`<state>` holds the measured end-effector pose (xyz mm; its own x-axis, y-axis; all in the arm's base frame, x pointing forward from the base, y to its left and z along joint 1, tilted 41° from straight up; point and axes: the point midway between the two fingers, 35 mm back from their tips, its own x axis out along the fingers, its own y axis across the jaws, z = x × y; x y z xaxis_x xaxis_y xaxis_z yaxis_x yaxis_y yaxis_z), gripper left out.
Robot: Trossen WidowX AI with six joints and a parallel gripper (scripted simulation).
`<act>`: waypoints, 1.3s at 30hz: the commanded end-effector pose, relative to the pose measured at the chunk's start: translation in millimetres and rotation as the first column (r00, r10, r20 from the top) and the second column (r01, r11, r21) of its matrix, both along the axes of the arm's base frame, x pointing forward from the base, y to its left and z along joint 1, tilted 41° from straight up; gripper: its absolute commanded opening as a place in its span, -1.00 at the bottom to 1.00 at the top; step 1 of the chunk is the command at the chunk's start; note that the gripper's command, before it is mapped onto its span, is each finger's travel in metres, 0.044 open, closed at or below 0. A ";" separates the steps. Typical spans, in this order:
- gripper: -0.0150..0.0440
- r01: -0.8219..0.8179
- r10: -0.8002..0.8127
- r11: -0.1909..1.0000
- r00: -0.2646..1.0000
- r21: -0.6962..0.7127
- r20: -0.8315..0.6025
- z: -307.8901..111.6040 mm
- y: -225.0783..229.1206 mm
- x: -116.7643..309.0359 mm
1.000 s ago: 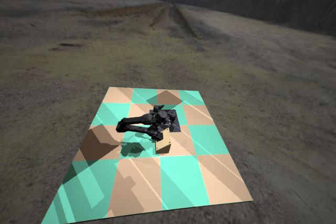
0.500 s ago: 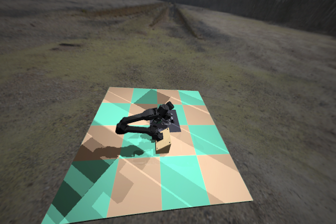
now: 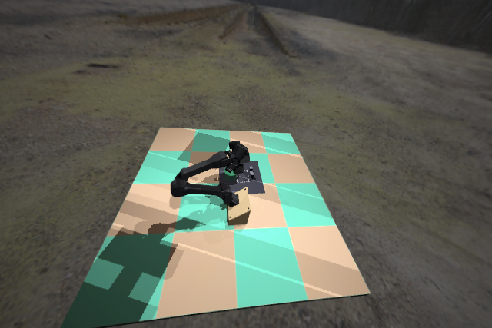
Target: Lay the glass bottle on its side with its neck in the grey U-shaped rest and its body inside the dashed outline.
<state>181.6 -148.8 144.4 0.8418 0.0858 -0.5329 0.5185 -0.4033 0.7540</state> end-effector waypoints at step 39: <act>1.00 0.424 0.511 -0.701 -0.261 -0.573 -0.819 -33.0 116.0 78.0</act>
